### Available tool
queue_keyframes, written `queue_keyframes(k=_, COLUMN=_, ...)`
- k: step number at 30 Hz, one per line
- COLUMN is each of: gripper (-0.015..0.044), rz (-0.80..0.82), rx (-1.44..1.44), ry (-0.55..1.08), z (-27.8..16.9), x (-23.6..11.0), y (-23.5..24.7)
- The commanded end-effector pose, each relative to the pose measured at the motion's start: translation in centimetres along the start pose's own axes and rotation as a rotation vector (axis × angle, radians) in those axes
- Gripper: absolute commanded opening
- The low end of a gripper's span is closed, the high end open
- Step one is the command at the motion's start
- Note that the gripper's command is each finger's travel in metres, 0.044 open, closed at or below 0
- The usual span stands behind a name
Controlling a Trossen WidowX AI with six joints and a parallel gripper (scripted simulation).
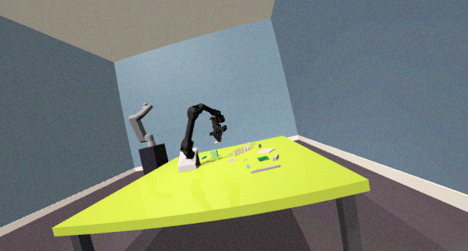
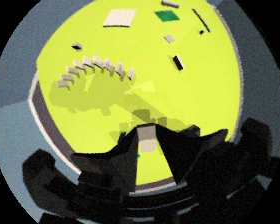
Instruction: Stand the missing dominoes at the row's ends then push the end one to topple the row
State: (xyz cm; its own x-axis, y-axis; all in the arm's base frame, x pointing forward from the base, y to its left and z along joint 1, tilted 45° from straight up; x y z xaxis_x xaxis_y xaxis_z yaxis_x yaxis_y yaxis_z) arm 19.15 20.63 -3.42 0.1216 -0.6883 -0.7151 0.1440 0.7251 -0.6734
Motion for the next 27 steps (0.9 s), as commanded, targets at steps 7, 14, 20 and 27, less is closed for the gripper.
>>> queue_keyframes(k=7, gripper=0.0107, rz=0.000, rx=-0.057, ry=0.007, z=-0.2, x=-2.1, y=-0.2)
queue_keyframes(k=14, gripper=0.0107, rz=0.005, rx=-0.751, ry=0.007, z=-1.5, x=-2.2, y=1.6)
queue_keyframes(k=20, gripper=0.0107, rz=0.009, rx=-1.363, ry=0.005, z=-2.7, x=-2.2, y=3.2)
queue_keyframes(k=27, gripper=0.0107, rz=0.009, rx=-1.511, ry=0.004, z=-3.0, x=-2.1, y=3.6)
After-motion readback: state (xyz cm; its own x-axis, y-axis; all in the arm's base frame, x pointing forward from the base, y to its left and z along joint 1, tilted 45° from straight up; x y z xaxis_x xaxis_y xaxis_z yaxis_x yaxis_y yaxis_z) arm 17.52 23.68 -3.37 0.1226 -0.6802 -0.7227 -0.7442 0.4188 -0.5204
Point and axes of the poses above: the point midway between the two fingers, 35 mm back from their tips, its own x axis out along the fingers, its own y axis across the jaws, z = x × y, the point moved 2 cm from there along -x, back along the fingers, and after that the axes turned 1 degree about -x, right-handed, at the moved point
